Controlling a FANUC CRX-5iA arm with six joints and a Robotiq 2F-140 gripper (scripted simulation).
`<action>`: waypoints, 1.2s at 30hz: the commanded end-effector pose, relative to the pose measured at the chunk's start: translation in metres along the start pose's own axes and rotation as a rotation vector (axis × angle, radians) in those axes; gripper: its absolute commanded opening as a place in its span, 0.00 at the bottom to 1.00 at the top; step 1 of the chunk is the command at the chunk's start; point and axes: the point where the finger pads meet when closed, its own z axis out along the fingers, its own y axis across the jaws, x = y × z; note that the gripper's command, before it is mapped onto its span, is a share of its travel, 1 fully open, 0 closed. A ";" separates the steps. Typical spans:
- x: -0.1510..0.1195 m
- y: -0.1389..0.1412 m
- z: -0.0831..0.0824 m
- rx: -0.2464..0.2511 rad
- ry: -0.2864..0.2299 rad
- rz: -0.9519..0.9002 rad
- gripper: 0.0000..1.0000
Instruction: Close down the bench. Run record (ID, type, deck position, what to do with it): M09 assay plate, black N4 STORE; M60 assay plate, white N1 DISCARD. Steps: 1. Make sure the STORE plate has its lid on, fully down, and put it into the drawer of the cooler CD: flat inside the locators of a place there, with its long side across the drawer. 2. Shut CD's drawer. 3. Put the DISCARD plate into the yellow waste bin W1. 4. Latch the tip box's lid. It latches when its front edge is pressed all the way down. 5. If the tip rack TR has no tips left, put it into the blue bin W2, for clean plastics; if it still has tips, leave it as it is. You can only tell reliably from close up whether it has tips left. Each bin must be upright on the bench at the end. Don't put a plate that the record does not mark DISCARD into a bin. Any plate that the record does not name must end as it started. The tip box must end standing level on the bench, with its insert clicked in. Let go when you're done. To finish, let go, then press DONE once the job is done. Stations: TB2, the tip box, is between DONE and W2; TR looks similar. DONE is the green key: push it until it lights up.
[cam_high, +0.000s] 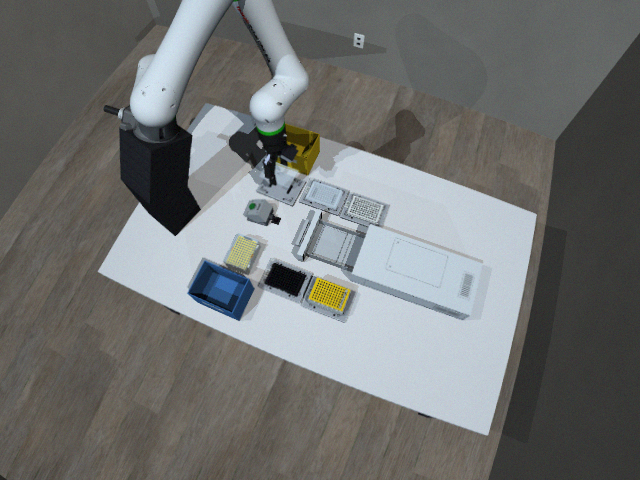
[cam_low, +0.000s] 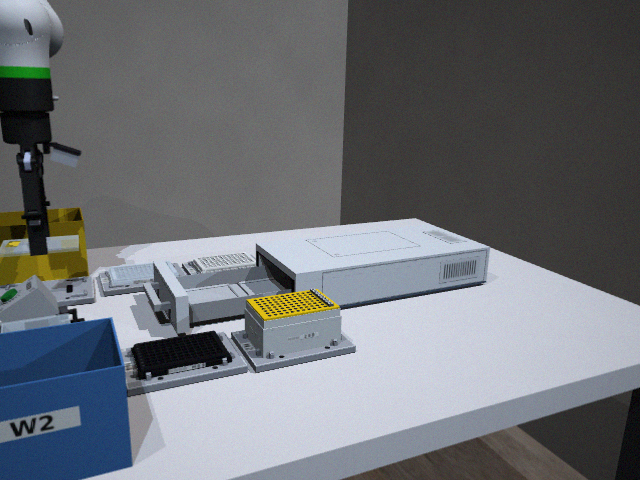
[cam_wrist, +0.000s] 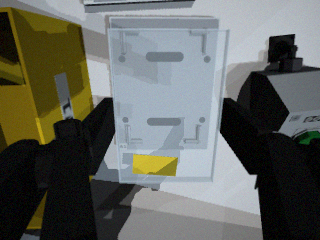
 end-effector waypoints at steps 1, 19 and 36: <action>0.001 0.000 -0.005 0.000 0.001 0.000 0.10; 0.001 0.000 -0.027 0.000 0.001 0.000 0.10; 0.000 0.000 -0.042 0.000 0.001 0.000 0.10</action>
